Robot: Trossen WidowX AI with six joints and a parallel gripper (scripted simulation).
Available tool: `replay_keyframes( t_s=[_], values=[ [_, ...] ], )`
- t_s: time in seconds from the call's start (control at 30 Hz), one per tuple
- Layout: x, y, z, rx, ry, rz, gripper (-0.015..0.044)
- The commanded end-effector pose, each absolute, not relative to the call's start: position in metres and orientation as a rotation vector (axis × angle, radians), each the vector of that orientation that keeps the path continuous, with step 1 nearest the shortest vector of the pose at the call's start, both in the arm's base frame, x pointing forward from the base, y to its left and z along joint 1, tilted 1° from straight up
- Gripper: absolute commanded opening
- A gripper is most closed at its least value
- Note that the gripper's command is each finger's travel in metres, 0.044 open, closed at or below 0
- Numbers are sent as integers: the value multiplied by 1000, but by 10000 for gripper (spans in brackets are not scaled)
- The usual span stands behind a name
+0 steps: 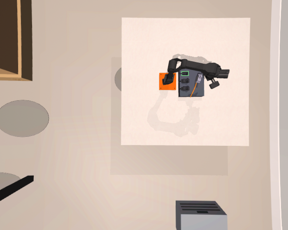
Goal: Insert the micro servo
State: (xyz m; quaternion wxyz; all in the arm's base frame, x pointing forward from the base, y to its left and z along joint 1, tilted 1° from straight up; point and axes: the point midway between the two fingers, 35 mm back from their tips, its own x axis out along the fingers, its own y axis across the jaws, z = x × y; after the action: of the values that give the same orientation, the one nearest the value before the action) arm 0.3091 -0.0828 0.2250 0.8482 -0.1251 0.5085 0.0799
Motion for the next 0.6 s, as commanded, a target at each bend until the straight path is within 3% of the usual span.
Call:
replay_keyframes(
  t_s=[0.0,0.57],
  values=[
    [310,-78,213,-375,1139,262,440],
    [302,-60,177,-754,1320,663,440]
  ],
)
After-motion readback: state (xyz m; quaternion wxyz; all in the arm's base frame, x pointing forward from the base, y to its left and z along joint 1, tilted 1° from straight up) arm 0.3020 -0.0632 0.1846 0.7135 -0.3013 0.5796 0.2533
